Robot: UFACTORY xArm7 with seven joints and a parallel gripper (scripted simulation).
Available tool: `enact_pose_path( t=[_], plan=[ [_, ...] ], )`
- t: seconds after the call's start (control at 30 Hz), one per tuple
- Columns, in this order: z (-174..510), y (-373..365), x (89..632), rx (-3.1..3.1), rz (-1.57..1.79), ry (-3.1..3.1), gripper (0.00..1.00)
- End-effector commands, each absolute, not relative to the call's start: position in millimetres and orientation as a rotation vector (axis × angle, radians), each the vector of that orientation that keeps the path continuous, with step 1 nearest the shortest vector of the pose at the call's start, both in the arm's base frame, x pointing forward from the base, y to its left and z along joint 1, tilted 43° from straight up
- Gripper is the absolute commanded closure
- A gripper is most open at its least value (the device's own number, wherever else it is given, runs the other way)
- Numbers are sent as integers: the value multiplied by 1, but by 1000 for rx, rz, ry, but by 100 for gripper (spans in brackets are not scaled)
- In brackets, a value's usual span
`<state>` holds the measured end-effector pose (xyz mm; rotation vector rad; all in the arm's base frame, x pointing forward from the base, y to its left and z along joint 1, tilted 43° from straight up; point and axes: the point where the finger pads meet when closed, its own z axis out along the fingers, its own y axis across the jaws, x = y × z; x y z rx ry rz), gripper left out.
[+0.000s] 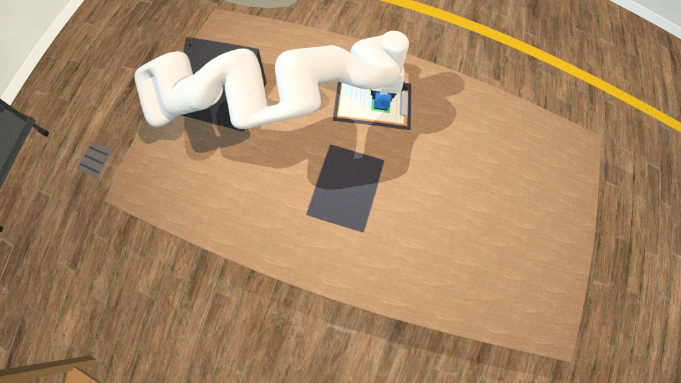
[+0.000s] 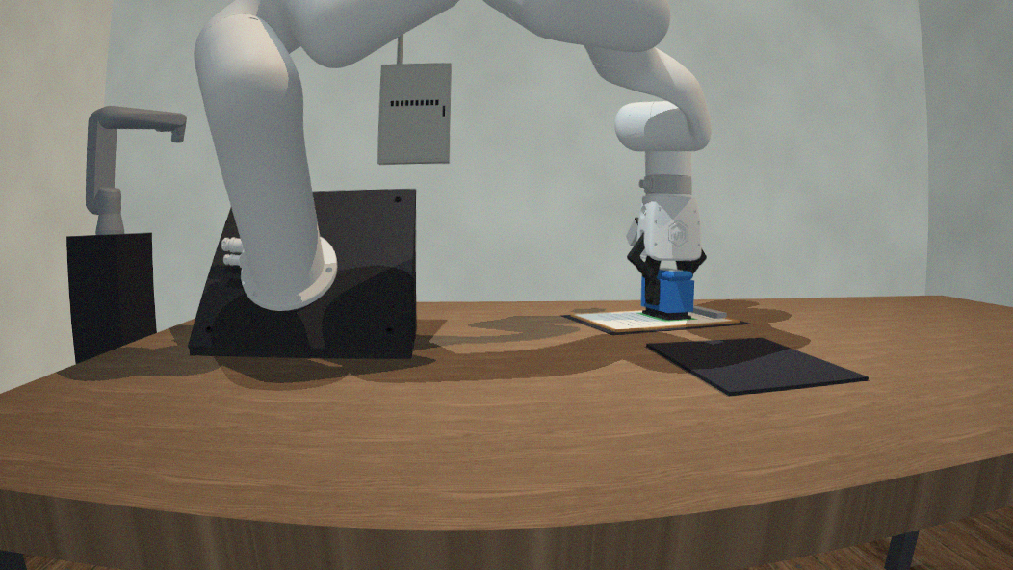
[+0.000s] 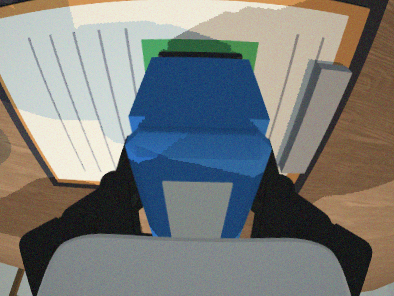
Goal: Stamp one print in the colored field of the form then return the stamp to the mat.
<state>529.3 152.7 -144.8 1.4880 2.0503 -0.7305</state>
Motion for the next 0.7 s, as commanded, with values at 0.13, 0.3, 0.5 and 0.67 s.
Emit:
enact_pose_path(
  t=[0.13, 0.3, 0.5, 0.67],
  plan=[
    [-144, 155, 530, 1488, -726, 2052, 69],
    [-141, 158, 529, 1488, -726, 2052, 69],
    [-129, 169, 528, 1488, -726, 2051, 69],
    [-125, 172, 528, 1488, -726, 2051, 69]
  ],
)
